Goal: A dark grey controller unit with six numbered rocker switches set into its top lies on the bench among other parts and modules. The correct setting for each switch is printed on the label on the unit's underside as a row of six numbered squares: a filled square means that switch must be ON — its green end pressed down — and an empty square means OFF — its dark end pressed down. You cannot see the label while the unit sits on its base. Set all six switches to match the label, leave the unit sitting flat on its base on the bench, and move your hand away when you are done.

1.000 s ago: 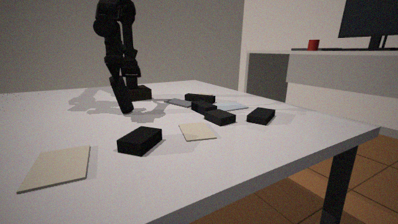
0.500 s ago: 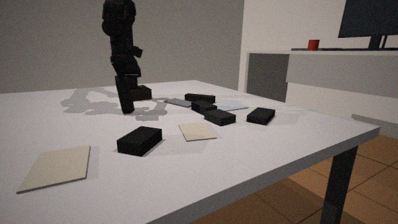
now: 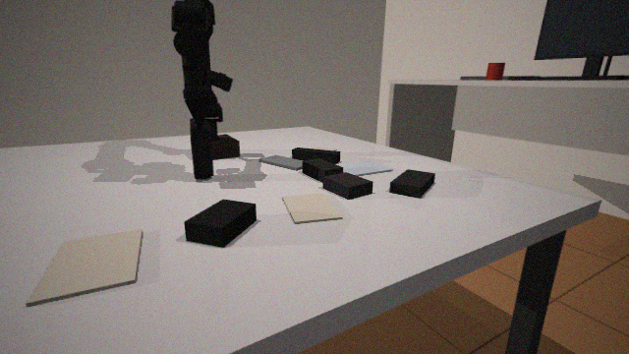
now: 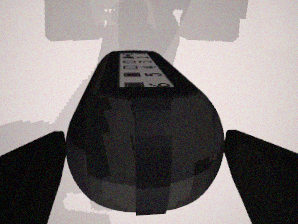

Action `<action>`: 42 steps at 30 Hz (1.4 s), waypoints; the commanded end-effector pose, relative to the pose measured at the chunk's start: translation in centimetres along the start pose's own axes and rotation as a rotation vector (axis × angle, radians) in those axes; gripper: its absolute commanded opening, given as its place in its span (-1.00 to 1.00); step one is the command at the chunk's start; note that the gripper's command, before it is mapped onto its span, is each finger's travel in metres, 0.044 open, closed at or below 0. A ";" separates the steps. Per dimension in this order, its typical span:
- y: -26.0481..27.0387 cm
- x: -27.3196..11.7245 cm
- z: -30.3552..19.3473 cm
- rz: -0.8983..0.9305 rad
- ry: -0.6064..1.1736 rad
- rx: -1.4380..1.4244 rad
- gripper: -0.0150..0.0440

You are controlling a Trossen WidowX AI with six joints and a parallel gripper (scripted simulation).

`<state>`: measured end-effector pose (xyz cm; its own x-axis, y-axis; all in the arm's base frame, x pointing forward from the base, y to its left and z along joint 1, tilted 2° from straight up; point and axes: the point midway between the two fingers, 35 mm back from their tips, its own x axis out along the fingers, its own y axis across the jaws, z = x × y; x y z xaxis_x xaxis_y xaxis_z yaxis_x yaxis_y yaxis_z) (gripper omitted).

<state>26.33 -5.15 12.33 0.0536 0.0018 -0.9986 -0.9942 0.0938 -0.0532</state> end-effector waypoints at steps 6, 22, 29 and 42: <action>0.2 0.5 0.9 0.009 -0.012 0.001 0.65; 0.2 0.6 2.2 0.009 -0.013 0.001 0.65; 0.2 0.7 2.8 0.009 -0.014 0.001 0.65; 0.2 0.9 3.9 0.009 -0.015 0.001 0.65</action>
<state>26.77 -1.55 11.95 0.0587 0.0116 -0.9982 -0.9942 0.0912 -0.0574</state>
